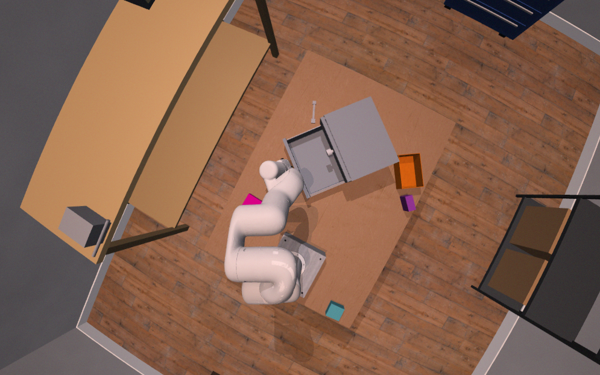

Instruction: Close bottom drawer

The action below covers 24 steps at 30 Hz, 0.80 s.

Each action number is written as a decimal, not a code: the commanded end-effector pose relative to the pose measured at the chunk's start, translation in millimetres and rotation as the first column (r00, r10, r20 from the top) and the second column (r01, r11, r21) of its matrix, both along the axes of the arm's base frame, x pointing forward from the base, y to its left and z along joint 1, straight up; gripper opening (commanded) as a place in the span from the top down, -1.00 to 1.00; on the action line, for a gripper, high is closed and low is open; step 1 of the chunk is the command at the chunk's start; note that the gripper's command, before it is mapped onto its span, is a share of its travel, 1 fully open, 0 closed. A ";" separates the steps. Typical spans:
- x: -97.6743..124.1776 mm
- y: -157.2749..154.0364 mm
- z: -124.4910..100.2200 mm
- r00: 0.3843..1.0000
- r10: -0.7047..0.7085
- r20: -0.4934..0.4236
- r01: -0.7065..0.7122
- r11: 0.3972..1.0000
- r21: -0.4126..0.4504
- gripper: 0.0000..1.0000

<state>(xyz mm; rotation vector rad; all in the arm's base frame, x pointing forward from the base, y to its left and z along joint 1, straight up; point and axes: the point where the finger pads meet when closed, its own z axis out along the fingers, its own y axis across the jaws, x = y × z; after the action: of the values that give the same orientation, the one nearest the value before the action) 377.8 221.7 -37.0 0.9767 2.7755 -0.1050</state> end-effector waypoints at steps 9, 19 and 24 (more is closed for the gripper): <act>2.4 -1.3 0.8 1.000 -0.001 0.001 0.001 1.000 0.000 1.00; 22.3 -17.4 0.8 1.000 -0.001 0.001 0.001 1.000 0.000 1.00; 38.0 -30.0 0.8 1.000 -0.001 0.001 0.001 1.000 0.000 1.00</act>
<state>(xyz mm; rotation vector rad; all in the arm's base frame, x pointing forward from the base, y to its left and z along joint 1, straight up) 402.0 202.0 -36.8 0.9758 2.7741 -0.1042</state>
